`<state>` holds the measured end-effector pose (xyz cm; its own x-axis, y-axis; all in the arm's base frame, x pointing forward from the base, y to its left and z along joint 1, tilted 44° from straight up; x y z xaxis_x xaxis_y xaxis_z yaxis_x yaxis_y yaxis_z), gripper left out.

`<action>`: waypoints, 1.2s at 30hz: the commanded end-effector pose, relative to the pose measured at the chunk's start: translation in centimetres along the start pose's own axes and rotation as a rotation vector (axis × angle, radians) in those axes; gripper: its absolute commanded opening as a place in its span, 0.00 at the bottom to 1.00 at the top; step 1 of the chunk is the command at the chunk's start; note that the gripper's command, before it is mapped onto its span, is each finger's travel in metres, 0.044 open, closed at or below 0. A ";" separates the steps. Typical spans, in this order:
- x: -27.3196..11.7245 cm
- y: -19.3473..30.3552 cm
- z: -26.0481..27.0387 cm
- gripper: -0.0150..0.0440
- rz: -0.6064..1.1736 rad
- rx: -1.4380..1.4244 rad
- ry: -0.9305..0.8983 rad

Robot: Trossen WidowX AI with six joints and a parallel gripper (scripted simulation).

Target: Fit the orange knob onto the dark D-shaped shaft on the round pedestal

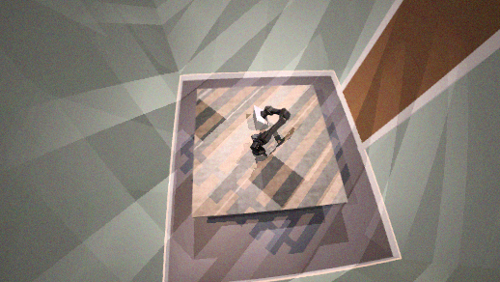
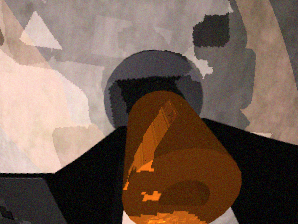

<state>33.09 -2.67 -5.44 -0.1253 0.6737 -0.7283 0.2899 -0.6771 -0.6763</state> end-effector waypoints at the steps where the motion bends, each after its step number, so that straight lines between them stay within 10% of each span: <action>1: -0.3 0.1 0.2 0.25 0.005 -0.002 0.006; 36: -0.2 0.1 0.1 0.25 0.006 -0.212 0.006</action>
<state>33.16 -2.62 -5.44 -0.1245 0.6728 -0.7293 0.4804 -0.6022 -0.6376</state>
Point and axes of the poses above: the point midway between the two fingers, 35 mm back from their tips, its own x axis out along the fingers, its own z axis across the jaws, y = z × x, the point moved 2 cm from there along -x, back along the fingers, and after that the axes turned 4 degrees about x, right-handed, at the moved point
